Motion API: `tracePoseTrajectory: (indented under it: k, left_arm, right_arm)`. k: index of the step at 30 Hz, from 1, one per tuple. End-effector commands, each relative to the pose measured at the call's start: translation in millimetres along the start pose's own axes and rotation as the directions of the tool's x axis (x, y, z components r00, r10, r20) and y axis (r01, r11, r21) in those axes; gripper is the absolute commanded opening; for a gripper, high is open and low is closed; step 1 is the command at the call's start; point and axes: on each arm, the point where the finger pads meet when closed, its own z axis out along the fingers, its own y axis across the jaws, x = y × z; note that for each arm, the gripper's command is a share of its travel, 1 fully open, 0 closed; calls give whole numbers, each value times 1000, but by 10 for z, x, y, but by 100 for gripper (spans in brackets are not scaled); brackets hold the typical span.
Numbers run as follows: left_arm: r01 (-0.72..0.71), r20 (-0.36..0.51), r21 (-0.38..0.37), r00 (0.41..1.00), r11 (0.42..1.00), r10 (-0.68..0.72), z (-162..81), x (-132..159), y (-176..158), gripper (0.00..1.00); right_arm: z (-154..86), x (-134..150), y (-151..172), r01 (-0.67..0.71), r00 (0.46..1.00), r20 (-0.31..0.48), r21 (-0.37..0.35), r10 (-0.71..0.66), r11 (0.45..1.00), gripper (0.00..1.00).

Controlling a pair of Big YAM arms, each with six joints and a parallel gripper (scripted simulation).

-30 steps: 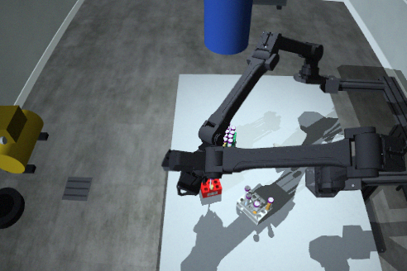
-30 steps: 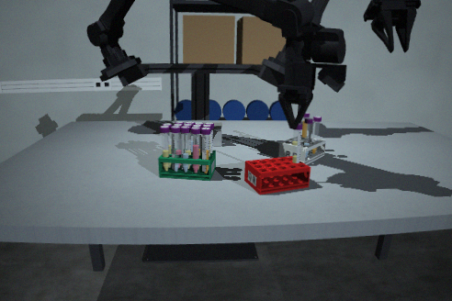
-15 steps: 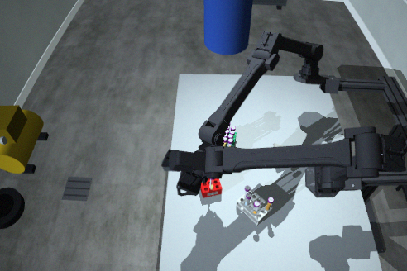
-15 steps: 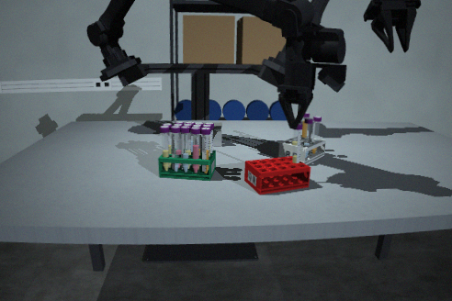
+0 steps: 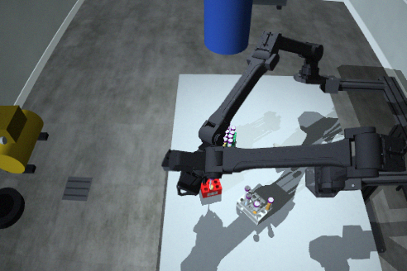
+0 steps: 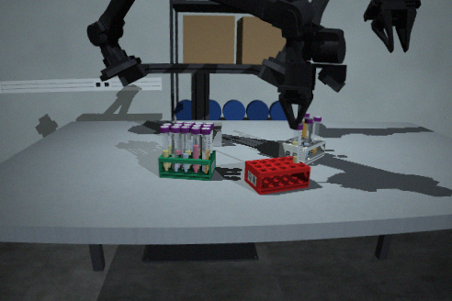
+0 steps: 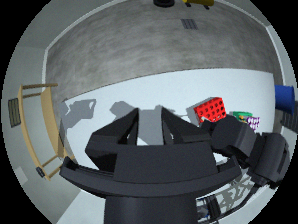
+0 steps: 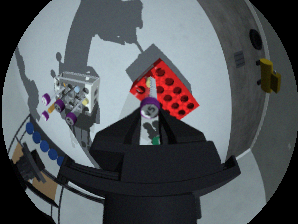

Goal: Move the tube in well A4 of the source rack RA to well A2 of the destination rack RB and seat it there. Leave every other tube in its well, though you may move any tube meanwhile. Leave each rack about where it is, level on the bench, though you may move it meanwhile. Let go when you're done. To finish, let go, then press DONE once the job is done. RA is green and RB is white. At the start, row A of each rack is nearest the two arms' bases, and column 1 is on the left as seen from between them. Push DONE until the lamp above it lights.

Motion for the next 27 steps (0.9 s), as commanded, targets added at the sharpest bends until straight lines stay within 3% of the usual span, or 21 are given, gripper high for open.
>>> tracePoseTrajectory:
  k: [1, 27]
  left_arm:
    - [13, 31, -11, 999, 1000, -13, -77, -152, 82, 30]
    - [13, 31, -11, 999, 1000, -13, -77, -152, 82, 30]
  right_arm:
    - [216, 26, 35, 7, 1000, -15, -2, -7, 1000, 0]
    - [342, 62, -21, -1, 1000, -19, -5, 0, 1000, 0]
